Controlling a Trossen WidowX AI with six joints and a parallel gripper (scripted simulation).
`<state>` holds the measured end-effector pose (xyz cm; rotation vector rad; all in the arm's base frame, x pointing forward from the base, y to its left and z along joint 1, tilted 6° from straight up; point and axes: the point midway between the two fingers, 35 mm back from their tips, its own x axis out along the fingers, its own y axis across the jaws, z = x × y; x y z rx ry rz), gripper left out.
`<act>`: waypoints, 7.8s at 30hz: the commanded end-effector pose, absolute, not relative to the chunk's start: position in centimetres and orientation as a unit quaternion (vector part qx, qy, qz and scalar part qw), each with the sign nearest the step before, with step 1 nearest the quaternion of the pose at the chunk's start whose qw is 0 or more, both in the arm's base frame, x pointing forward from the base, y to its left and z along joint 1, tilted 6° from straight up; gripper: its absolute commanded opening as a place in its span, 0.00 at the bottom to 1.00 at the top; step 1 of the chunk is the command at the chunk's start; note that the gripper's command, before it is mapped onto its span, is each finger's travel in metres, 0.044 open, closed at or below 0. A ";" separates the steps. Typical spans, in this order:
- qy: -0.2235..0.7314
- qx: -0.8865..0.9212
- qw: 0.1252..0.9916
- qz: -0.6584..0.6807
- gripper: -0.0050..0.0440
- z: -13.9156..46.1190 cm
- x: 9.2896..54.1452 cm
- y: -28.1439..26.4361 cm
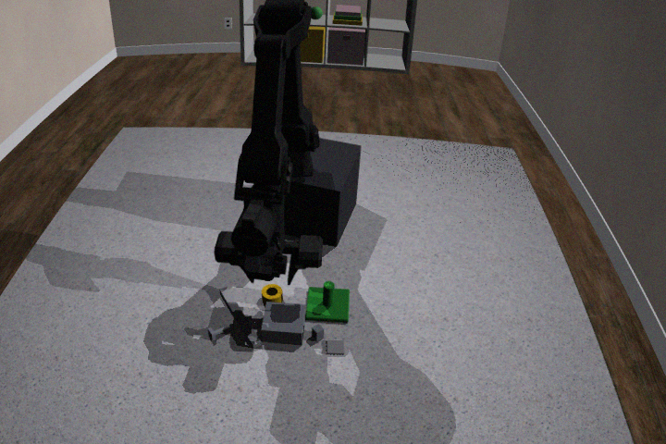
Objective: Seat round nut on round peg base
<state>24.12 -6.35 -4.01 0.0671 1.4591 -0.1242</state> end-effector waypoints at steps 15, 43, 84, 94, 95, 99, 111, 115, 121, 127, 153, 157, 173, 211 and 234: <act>0.671 0.035 0.738 -0.059 0.76 -7.0 24.1 -6.4; 0.671 0.035 0.738 -0.059 0.50 -8.7 24.2 -6.5; 0.675 0.043 0.734 -0.071 0.10 -0.4 23.8 -6.8; 0.672 0.038 0.737 -0.063 0.10 2.2 23.4 -6.3; 0.672 0.037 0.737 -0.062 0.10 2.5 23.3 -6.2; 0.671 0.035 0.738 -0.059 0.10 3.3 23.1 -6.0; 0.671 0.037 0.738 -0.060 0.10 3.0 23.8 -4.5; 0.671 0.038 0.738 -0.060 0.10 2.6 24.3 -3.3; 0.671 0.039 0.737 -0.062 0.10 2.1 24.8 -1.5; 0.671 0.040 0.737 -0.063 0.10 1.7 25.1 -0.3; 0.670 0.043 0.738 -0.066 0.10 -0.5 25.7 4.5; 0.670 0.043 0.738 -0.066 0.10 -1.1 25.8 4.4; 0.670 0.043 0.738 -0.066 0.10 -2.5 25.9 4.4; 0.670 0.043 0.738 -0.066 0.10 -2.7 26.0 4.3; 0.670 0.043 0.738 -0.066 0.10 -2.9 26.0 4.3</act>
